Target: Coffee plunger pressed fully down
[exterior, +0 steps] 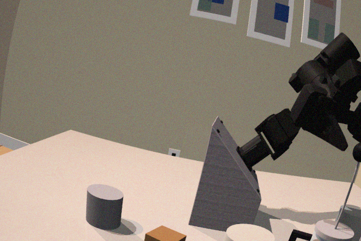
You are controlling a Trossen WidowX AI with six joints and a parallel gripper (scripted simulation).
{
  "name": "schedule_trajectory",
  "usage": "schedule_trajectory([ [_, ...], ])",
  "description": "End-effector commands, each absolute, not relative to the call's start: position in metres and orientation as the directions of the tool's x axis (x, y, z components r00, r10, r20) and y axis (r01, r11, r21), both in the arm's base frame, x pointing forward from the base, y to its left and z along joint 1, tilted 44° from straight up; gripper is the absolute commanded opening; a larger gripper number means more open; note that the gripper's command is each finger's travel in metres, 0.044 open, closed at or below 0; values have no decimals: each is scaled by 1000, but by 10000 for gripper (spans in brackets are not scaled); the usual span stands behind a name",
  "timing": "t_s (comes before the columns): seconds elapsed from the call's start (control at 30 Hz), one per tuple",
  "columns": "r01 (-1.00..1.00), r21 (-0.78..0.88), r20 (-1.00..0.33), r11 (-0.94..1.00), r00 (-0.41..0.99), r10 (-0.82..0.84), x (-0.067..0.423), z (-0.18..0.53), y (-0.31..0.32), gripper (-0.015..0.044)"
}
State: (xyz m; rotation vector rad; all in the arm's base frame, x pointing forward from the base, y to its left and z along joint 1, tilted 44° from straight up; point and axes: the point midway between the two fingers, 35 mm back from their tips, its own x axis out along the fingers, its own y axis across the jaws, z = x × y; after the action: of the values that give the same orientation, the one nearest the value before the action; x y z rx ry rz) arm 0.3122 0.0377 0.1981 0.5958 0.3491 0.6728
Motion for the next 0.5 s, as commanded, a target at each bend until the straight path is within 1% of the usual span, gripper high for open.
schedule_trajectory([
  [0.0, -475, 620, -112, 625, 734, 670, 314, 197, 40, 414],
  [0.37, -475, 620, -112, 625, 734, 670, 314, 197, 40, 125],
  [0.47, -475, 620, -112, 625, 734, 670, 314, 197, 40, 114],
])
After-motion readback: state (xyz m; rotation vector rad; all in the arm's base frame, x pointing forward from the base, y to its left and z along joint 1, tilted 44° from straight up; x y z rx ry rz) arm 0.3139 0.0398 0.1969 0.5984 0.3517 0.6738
